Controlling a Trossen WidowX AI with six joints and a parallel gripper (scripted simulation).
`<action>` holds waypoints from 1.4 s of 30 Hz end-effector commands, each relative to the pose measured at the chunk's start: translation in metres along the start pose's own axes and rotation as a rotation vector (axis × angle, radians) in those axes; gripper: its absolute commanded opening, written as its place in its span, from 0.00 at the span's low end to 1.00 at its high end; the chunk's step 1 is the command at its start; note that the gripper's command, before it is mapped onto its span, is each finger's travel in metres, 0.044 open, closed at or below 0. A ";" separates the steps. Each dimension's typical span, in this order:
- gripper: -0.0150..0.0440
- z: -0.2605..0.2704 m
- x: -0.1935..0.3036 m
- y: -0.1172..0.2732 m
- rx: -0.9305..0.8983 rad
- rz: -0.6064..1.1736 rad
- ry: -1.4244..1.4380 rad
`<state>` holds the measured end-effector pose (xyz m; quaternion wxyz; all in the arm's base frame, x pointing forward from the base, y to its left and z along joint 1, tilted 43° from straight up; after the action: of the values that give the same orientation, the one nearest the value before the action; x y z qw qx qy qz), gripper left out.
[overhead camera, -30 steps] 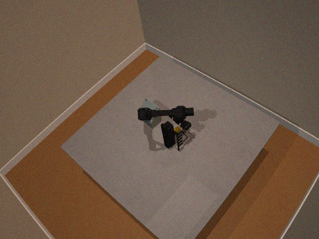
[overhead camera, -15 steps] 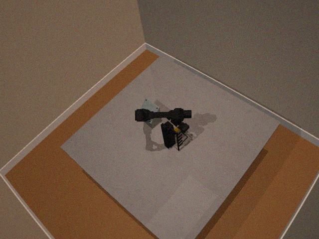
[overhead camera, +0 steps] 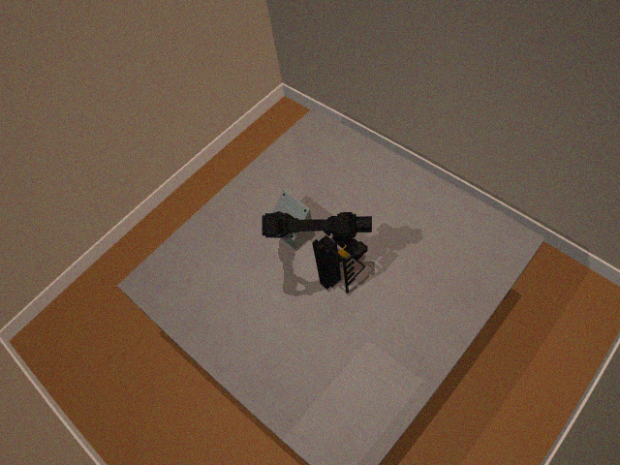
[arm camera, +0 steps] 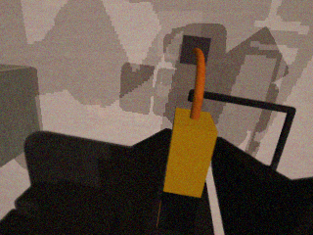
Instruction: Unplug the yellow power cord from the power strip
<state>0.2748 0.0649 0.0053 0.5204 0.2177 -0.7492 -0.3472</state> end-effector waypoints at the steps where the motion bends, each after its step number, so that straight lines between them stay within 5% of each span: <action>1: 0.35 0.000 0.000 0.000 0.000 0.000 -0.001; 10: 0.25 0.000 0.000 0.000 0.000 0.000 -0.001; 42: 0.25 0.011 -0.047 0.005 0.001 -0.003 0.003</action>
<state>0.2811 0.0909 -0.0181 0.5174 0.2118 -0.7517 -0.3498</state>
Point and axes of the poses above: the point midway between the two fingers, 35 mm back from their tips, its own y axis back along the fingers, its own z axis across the jaws, x = y × z, the point moved 2 cm from there along y, back along the fingers, and after that the axes turned 15 degrees about -y, right-handed, at the moved point
